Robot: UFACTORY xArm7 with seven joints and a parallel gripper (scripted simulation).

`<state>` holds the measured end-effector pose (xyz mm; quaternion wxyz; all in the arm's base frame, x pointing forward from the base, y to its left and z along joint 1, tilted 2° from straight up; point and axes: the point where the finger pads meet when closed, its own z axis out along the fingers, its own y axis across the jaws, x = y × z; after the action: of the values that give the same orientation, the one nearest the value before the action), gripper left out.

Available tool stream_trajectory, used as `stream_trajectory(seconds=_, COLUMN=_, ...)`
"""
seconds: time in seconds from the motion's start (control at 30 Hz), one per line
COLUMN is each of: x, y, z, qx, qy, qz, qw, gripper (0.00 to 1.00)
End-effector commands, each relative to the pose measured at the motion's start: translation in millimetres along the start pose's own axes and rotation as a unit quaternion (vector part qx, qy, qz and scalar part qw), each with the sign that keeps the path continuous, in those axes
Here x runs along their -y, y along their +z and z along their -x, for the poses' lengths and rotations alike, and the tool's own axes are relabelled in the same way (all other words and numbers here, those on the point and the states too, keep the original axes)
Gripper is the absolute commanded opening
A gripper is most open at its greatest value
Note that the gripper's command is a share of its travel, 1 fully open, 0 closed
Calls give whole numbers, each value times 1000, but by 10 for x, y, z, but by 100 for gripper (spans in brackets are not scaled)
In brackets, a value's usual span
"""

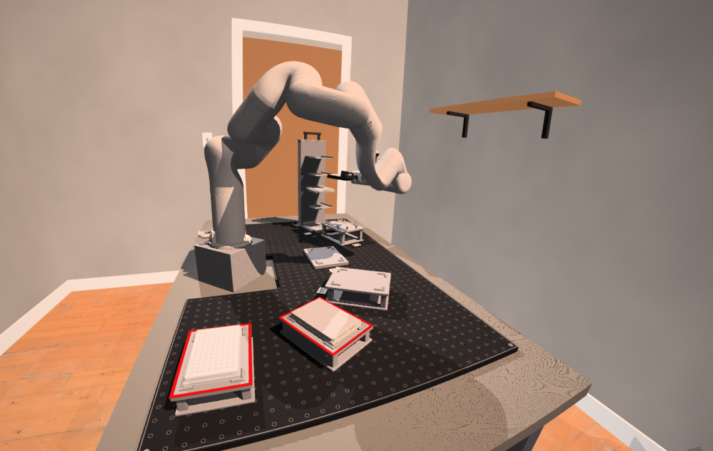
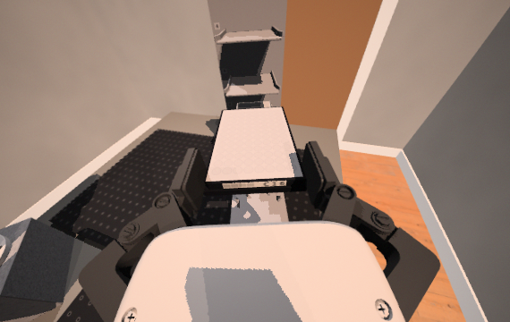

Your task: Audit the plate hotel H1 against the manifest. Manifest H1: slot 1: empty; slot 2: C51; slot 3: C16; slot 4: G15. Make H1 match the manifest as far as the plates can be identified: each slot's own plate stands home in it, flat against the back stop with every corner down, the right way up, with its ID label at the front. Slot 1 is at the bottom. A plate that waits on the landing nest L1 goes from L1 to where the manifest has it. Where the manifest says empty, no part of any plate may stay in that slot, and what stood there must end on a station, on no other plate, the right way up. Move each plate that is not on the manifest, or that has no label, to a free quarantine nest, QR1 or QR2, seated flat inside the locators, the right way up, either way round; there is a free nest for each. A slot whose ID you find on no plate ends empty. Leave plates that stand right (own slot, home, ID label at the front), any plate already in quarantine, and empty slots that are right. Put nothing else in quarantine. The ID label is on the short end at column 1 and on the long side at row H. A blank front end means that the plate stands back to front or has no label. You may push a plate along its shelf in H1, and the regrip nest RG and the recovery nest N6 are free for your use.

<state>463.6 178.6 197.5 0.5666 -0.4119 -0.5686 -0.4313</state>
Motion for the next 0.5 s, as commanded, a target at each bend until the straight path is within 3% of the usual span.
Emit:
stream_trajectory(seconds=0.0, x=-6, y=0, z=-50, qx=1, qy=-2, qz=0, qw=1000, gripper=0)
stream_trajectory(seconds=0.47, x=-7, y=26, z=-50, qx=1, qy=-2, qz=0, qw=1000, gripper=0)
